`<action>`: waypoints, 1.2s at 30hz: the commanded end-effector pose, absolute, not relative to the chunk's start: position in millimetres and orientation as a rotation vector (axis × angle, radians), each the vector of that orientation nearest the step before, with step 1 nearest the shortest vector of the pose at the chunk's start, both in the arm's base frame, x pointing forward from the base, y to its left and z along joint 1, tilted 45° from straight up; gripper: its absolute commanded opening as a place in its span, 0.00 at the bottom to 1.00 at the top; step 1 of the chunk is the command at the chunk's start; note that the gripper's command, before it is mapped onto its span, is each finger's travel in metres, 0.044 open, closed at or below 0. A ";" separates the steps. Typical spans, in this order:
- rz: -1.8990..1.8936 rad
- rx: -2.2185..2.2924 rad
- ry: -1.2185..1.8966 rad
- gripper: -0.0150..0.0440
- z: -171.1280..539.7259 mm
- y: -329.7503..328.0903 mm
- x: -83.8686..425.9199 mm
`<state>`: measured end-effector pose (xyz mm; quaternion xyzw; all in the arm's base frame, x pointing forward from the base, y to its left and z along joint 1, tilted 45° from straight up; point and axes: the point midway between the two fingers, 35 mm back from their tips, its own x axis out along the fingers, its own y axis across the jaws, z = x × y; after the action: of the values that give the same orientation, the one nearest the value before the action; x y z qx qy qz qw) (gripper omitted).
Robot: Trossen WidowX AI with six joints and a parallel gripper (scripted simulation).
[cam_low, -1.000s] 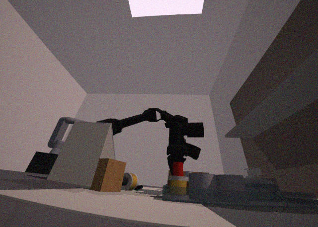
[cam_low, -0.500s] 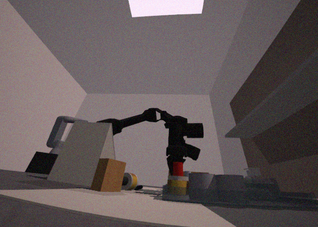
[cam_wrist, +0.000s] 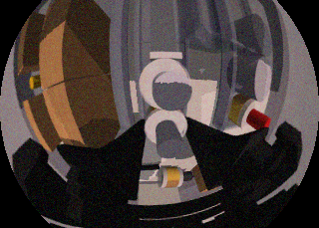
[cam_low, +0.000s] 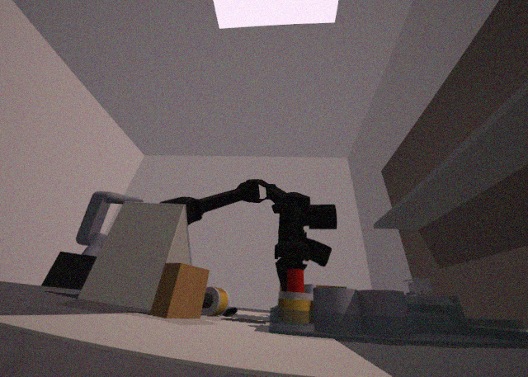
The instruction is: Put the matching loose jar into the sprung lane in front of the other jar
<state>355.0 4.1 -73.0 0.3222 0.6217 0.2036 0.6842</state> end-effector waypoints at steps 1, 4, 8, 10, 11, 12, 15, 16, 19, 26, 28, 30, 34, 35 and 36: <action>0.463 0.724 1.382 0.25 -72.0 5.2 356.4; 0.463 0.724 1.382 0.25 -72.0 5.3 355.9; 0.463 0.724 1.383 0.25 -72.0 5.4 355.2; 0.463 0.724 1.383 0.25 -72.0 5.5 354.9; 0.463 0.724 1.383 0.25 -72.0 5.5 354.8; 0.463 0.724 1.383 0.25 -72.1 5.5 354.6; 0.463 0.724 1.383 0.25 -72.1 5.6 354.1; 0.463 0.724 1.383 0.25 -72.1 5.6 353.9; 0.463 0.724 1.383 0.25 -72.1 5.7 353.4; 0.463 0.724 1.383 0.25 -72.2 6.0 352.3; 0.463 0.724 1.383 0.25 -72.7 5.6 351.1; 0.463 0.724 1.383 0.25 -73.4 5.1 349.5; 0.463 0.724 1.383 0.25 -73.4 5.1 349.3; 0.463 0.724 1.383 0.25 -73.4 5.1 349.3; 0.463 0.724 1.383 0.25 -73.4 5.1 349.3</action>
<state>350.0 5.1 -73.6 0.3233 0.6190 0.2044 0.6860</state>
